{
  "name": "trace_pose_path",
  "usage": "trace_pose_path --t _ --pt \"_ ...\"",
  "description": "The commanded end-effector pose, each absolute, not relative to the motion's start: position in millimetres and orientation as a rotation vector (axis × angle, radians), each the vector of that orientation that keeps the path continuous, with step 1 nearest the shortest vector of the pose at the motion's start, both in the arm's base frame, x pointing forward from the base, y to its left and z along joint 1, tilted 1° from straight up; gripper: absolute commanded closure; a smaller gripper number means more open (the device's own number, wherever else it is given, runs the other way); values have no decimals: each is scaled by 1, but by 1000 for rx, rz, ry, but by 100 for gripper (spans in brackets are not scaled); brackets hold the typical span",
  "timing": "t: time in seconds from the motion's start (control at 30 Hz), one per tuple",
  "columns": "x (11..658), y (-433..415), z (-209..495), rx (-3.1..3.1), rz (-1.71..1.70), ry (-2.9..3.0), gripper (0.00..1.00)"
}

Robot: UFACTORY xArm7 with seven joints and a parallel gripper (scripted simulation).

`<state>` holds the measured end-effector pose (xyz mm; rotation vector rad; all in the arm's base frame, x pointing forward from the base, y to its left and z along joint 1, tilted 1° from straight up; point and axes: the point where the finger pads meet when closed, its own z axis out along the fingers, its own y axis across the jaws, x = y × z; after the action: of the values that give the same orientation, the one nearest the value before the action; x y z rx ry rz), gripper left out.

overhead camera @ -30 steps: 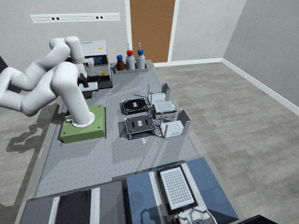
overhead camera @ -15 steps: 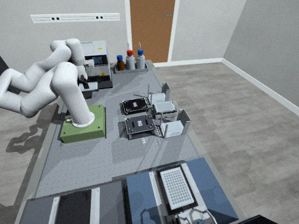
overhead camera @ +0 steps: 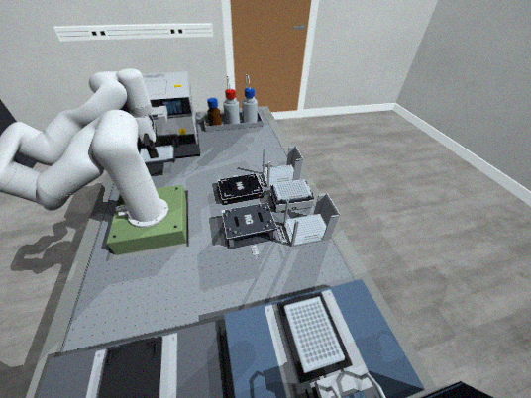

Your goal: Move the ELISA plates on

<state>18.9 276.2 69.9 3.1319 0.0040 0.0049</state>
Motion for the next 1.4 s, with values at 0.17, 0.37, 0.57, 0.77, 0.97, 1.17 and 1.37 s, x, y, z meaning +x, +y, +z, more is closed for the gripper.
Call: trace_pose_path --t 0.17,0.37,0.57,0.77,0.97,1.17,1.37 --pt "19 277 67 3134 7 5 0" --pt "19 277 66 3134 7 5 0" --pt "19 277 64 3134 7 5 0" --pt "19 277 62 3134 7 5 0" --pt "19 277 61 3134 7 5 0" --pt "19 276 60 3134 6 5 0" --pt "19 276 60 3134 6 5 0"
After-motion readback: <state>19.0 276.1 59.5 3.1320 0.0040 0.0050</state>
